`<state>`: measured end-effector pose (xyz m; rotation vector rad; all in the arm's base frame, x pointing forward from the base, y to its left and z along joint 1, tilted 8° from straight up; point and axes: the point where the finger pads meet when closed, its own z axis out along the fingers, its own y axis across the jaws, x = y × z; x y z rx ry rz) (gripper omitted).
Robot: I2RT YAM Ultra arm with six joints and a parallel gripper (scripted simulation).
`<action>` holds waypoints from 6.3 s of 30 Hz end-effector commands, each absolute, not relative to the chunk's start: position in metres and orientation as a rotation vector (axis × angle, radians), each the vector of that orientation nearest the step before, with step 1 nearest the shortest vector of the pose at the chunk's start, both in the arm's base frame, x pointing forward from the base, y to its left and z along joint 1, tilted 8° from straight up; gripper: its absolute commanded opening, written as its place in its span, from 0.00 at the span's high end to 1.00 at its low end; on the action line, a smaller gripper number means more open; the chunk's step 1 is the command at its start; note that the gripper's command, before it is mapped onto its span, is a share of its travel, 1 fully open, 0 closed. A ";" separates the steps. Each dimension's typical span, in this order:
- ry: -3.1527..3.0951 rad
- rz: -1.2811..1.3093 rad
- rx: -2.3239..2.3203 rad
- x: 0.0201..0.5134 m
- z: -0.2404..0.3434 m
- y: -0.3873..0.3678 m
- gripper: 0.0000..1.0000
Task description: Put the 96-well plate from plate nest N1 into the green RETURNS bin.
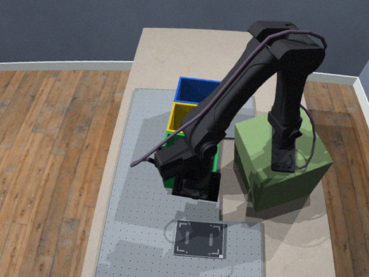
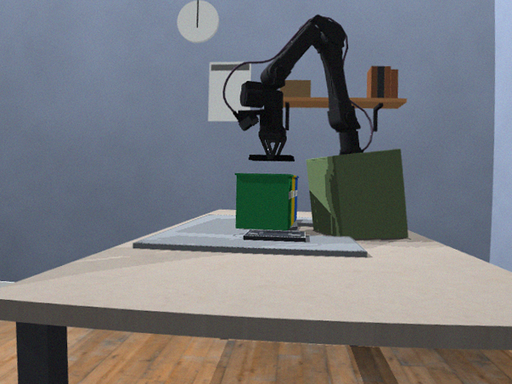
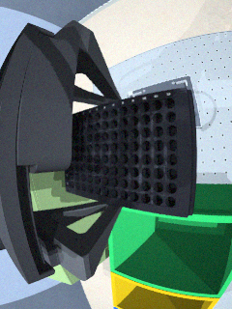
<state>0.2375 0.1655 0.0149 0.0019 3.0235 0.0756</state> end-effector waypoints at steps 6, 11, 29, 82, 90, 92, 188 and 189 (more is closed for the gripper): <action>2.991 0.120 -0.021 0.251 0.022 0.141 1.00; 2.987 0.121 -0.021 0.258 0.024 0.130 1.00; 3.001 0.106 -0.021 0.272 0.021 0.081 1.00; 2.988 0.107 -0.030 0.292 -0.015 0.047 1.00; 3.004 0.090 -0.024 0.289 -0.011 0.042 1.00; 3.004 0.090 -0.024 0.289 -0.011 0.042 1.00; 3.015 0.102 -0.032 0.296 -0.040 0.049 1.00; 3.008 0.103 -0.032 0.297 -0.039 0.049 1.00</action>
